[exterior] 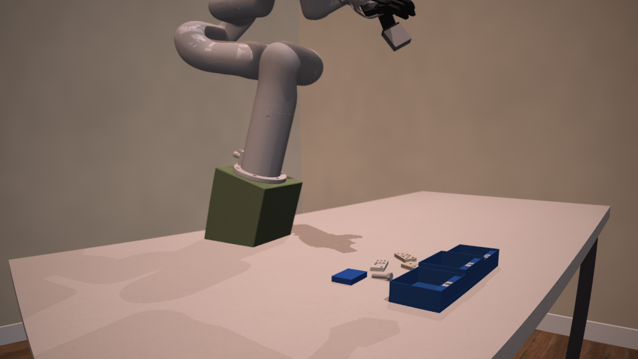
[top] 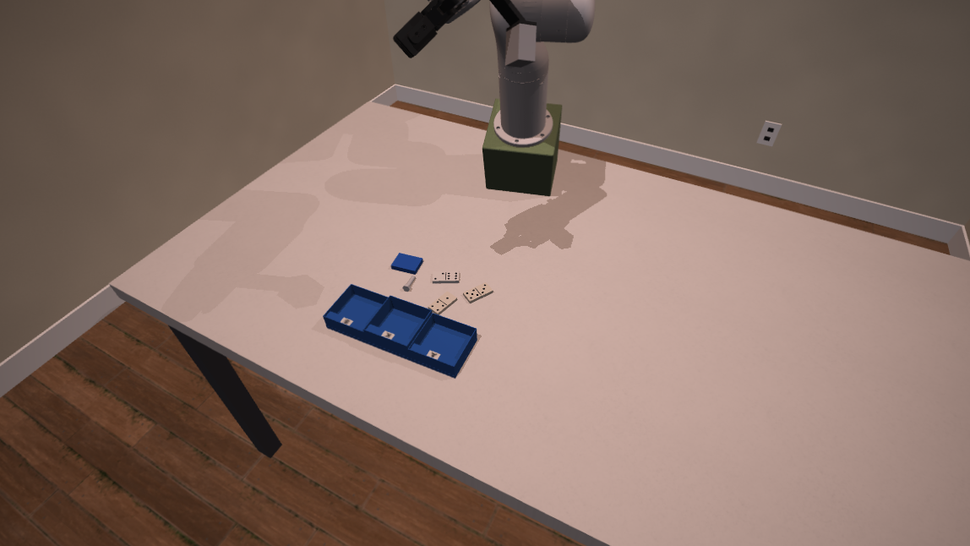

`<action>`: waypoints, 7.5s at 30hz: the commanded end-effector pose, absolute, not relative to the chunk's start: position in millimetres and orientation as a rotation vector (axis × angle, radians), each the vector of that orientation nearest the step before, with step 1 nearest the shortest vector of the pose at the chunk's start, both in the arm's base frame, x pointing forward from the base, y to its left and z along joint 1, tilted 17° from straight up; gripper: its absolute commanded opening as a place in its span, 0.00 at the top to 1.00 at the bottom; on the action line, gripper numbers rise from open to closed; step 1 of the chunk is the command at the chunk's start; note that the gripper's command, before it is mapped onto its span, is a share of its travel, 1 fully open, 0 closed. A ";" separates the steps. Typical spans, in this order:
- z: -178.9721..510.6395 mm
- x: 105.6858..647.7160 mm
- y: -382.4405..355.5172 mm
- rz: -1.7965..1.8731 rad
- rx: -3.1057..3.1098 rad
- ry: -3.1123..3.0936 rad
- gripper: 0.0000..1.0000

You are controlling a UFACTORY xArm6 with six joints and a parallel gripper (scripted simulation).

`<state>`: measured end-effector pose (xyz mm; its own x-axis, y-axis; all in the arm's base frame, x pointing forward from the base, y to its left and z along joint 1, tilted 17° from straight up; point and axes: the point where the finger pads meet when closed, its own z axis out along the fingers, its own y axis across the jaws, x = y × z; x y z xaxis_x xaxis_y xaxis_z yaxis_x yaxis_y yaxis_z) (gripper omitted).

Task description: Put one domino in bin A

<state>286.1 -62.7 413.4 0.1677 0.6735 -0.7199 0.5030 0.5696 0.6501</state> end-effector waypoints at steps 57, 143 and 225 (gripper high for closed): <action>310.9 316.3 -59.2 0.181 1.041 1.481 0.93; 190.4 335.8 -73.7 0.546 2.991 0.159 0.93; 23.1 495.3 -175.2 0.464 3.138 -0.098 0.93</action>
<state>494.4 -174.7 21.8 0.9562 -0.0658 0.2852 -0.0562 -0.9975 -0.0417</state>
